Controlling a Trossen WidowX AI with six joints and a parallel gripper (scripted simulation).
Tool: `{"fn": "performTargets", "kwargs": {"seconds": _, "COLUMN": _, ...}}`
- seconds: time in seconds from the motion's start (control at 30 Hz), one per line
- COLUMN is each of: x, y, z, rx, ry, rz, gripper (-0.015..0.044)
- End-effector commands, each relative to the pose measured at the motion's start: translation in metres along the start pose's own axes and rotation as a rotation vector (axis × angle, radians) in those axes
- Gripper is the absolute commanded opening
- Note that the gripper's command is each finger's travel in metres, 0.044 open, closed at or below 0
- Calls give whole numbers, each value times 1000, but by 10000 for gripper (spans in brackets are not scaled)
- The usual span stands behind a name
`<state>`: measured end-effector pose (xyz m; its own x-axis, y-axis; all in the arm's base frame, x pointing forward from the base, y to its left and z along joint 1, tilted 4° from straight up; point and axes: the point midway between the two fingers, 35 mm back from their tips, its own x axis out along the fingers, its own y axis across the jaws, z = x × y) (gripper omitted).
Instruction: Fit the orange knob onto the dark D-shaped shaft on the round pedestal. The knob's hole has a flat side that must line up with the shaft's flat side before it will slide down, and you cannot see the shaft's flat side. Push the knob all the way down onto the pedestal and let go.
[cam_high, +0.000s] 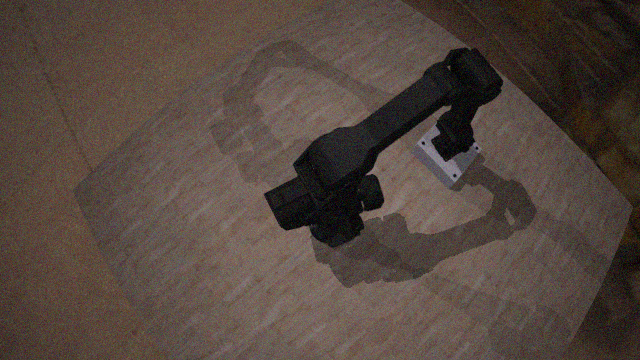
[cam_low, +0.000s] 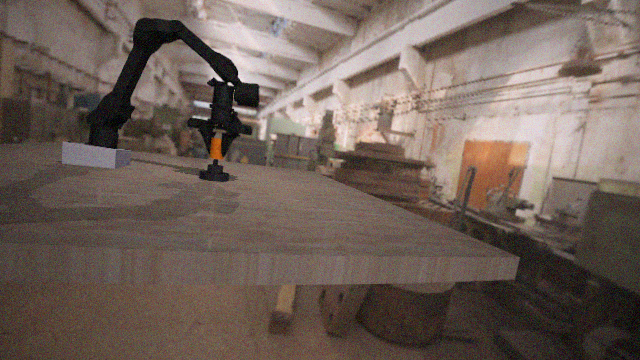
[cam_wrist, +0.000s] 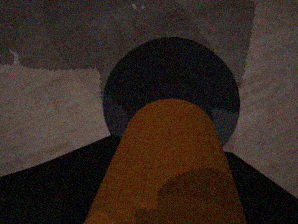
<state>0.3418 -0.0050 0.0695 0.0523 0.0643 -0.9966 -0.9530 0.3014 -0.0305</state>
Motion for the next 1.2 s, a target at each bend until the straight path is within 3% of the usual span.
{"fn": "performTargets", "kwargs": {"seconds": 0.0, "x": 1, "y": 1, "z": 0, "rx": -97, "ry": -2, "rz": 1, "gripper": 0}}
{"fn": "performTargets", "kwargs": {"seconds": 1.17, "x": -1, "y": 0, "z": 0, "rx": -97, "ry": -2, "rz": 1, "gripper": 0}}
